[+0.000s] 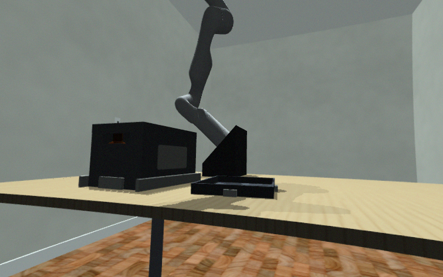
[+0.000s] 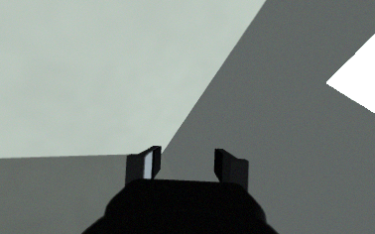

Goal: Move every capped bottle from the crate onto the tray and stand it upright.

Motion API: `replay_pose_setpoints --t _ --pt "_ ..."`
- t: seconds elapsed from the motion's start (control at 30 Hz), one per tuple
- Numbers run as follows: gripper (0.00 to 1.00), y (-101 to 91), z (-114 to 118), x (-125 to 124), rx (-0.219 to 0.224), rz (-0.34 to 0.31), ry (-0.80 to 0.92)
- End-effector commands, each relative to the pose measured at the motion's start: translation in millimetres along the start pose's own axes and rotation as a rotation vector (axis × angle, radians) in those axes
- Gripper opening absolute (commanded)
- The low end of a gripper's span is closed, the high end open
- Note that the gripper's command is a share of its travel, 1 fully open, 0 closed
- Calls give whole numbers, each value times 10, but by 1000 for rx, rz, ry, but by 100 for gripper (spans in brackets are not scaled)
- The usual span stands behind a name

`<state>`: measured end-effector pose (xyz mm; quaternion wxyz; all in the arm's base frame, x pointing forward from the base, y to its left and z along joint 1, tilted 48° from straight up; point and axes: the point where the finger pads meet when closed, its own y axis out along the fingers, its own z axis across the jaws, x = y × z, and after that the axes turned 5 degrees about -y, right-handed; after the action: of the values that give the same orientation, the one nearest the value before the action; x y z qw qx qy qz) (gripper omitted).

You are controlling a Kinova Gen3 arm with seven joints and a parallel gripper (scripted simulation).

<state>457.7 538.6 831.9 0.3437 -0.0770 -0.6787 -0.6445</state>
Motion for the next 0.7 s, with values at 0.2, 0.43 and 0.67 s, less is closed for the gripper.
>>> replay_pose_setpoints --t 0.2,0.43,0.67 --pt "100 60 -188 -66 -32 -3 -48" --pt "100 128 -399 -139 -46 -3 -58" --pt "100 186 -580 -202 -57 -3 -67"
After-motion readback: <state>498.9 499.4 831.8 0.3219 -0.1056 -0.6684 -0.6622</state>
